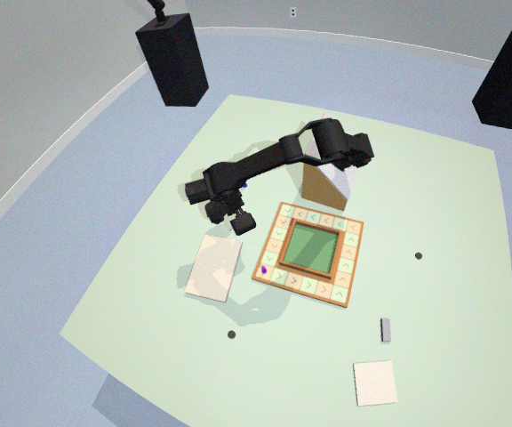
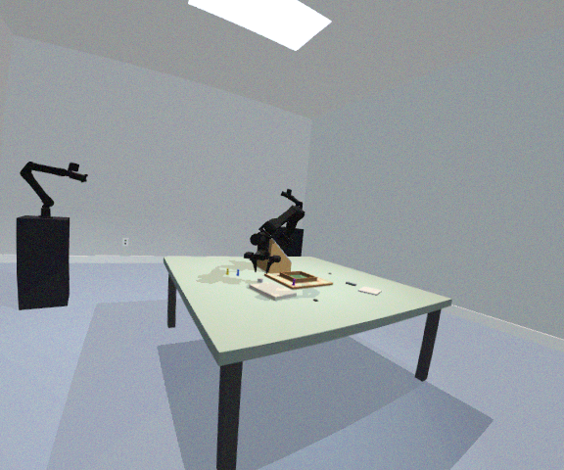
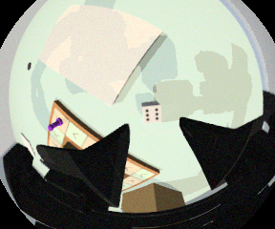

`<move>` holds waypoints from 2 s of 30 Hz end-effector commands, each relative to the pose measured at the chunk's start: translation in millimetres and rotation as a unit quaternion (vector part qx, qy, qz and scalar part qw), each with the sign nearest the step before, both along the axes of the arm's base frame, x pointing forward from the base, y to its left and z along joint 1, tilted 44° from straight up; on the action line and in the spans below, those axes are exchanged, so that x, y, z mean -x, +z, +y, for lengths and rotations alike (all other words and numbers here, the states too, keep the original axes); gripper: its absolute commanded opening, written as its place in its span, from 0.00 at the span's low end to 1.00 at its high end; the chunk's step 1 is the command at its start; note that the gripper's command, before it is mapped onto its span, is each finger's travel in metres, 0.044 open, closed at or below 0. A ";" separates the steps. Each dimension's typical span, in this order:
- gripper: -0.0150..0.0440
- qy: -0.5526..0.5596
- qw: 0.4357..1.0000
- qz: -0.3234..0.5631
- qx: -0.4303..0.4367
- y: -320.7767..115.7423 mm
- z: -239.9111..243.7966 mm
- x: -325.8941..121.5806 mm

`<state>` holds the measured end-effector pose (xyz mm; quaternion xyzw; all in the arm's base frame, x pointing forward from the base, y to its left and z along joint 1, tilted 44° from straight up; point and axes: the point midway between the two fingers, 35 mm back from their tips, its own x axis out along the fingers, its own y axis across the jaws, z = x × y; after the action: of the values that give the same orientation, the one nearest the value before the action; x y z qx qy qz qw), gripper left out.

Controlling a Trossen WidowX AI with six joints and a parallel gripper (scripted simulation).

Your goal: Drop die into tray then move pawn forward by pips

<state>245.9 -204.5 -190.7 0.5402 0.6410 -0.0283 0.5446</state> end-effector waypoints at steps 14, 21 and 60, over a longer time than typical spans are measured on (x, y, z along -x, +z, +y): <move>0.72 -0.002 1.000 -0.005 0.002 -17.2 14.8 -3.5; 0.72 -0.002 1.000 -0.005 0.002 -25.4 22.4 -5.7; 0.25 -0.002 1.000 -0.003 0.003 64.1 -44.0 15.5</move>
<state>234.1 -244.8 -134.1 0.5409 0.6349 -0.0318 0.5507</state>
